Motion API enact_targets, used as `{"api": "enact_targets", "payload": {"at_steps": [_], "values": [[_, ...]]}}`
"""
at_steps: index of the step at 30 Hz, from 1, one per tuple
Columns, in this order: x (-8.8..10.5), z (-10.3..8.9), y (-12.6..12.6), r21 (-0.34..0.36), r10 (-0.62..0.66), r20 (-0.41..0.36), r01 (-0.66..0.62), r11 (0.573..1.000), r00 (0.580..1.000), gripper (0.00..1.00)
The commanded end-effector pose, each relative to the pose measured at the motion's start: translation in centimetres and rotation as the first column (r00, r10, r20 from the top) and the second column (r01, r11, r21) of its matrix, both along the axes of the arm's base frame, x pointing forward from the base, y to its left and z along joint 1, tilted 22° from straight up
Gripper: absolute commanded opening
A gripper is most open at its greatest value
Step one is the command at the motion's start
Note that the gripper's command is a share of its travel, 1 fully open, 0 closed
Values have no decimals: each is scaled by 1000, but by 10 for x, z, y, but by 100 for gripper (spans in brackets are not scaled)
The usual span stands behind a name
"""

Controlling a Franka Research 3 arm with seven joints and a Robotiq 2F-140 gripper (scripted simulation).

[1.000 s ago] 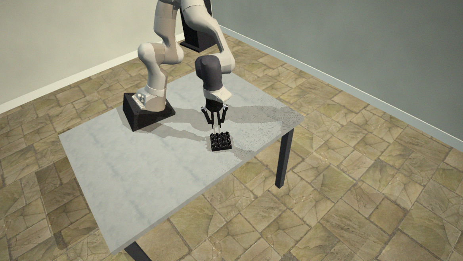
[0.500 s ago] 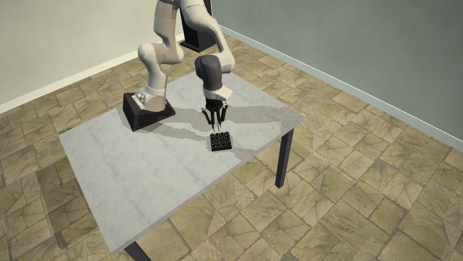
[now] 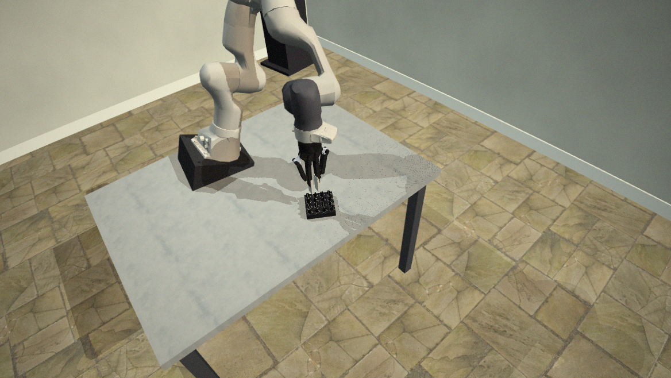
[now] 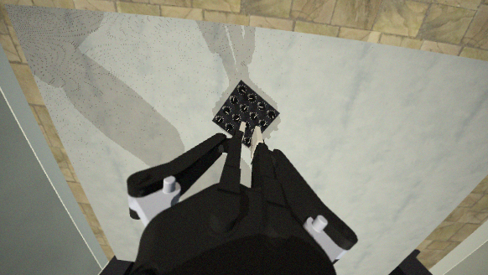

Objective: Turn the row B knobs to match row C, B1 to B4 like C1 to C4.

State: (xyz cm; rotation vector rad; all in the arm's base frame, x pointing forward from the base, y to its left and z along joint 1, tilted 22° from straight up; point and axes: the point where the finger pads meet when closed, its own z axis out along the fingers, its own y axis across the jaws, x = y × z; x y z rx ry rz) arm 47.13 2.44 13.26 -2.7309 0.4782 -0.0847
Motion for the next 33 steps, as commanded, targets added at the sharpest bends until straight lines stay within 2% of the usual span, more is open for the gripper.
{"api": "enact_targets", "payload": {"at_steps": [1,5,16,22,23,33], "values": [[-2,0,1,-12,146,54,-145,989,988,12],[-2,0,1,-17,173,63,-172,985,983,12],[-3,0,2,-53,338,121,-334,941,933,12],[-4,1,2,-67,388,137,-383,921,911,12],[-4,1,2,-76,422,148,-415,907,894,12],[-4,2,2,-115,540,184,-527,842,821,12]]}}
